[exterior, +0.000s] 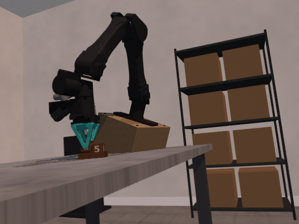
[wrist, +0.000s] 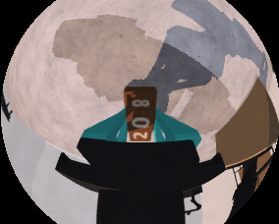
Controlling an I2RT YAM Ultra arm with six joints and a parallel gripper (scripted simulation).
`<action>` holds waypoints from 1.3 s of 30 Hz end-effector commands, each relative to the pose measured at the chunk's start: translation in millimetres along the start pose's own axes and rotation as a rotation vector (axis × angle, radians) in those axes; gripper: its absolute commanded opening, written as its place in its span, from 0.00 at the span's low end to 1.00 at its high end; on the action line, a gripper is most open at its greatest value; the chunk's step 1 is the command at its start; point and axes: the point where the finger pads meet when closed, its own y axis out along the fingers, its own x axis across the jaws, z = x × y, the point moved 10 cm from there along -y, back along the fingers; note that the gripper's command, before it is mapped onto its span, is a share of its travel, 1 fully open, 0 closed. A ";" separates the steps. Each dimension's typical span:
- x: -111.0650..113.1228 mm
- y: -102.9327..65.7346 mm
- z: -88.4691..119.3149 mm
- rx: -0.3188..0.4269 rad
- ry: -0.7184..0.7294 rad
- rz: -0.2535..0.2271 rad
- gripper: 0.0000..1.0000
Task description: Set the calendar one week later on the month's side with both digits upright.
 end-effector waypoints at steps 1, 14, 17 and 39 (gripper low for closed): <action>2.9 -3.8 -1.3 -0.013 -0.003 -0.012 0.27; 2.9 -1.6 -1.4 -0.013 -0.003 -0.012 0.27; 2.9 -0.7 -1.4 -0.013 -0.003 -0.012 0.27; 2.9 6.1 -1.5 -0.013 -0.003 -0.012 0.27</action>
